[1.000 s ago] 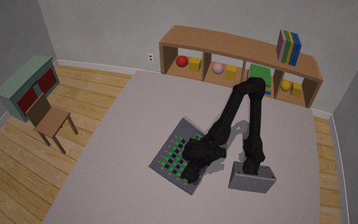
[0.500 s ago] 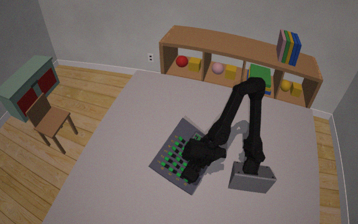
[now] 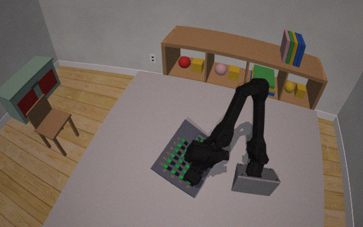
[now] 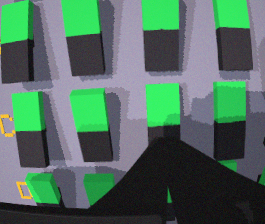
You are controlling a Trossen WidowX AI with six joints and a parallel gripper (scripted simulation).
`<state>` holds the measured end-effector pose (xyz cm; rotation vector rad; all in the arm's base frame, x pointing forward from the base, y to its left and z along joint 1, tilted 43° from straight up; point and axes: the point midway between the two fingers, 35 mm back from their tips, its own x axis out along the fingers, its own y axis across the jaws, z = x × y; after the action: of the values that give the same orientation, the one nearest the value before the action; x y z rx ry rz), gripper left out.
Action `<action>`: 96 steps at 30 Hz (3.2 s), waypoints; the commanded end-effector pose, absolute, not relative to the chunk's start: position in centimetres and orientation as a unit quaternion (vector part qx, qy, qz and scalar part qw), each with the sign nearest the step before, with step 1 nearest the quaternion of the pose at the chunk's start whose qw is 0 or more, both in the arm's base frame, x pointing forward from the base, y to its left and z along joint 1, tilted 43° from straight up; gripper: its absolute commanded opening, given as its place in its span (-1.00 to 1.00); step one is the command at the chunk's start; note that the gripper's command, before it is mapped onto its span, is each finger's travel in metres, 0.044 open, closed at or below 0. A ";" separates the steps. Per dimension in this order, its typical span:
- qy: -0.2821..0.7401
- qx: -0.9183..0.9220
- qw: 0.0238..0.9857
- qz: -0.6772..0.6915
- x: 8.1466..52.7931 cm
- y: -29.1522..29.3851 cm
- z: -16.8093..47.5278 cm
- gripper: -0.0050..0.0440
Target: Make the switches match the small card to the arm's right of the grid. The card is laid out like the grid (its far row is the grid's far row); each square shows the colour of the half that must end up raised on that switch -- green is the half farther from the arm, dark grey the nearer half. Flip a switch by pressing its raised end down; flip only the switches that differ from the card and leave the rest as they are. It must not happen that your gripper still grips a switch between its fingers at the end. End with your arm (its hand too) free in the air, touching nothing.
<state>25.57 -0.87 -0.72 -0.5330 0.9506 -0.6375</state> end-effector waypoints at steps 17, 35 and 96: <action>0.447 -0.250 0.806 -0.298 25.6 -1.1 -0.9 -0.80; 0.450 -0.246 0.806 -0.296 25.2 0.1 -0.3 -0.80; 0.447 -0.250 0.806 -0.298 24.6 -2.9 1.3 -0.80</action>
<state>24.91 -2.49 1.81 -0.5260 0.9401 -0.6372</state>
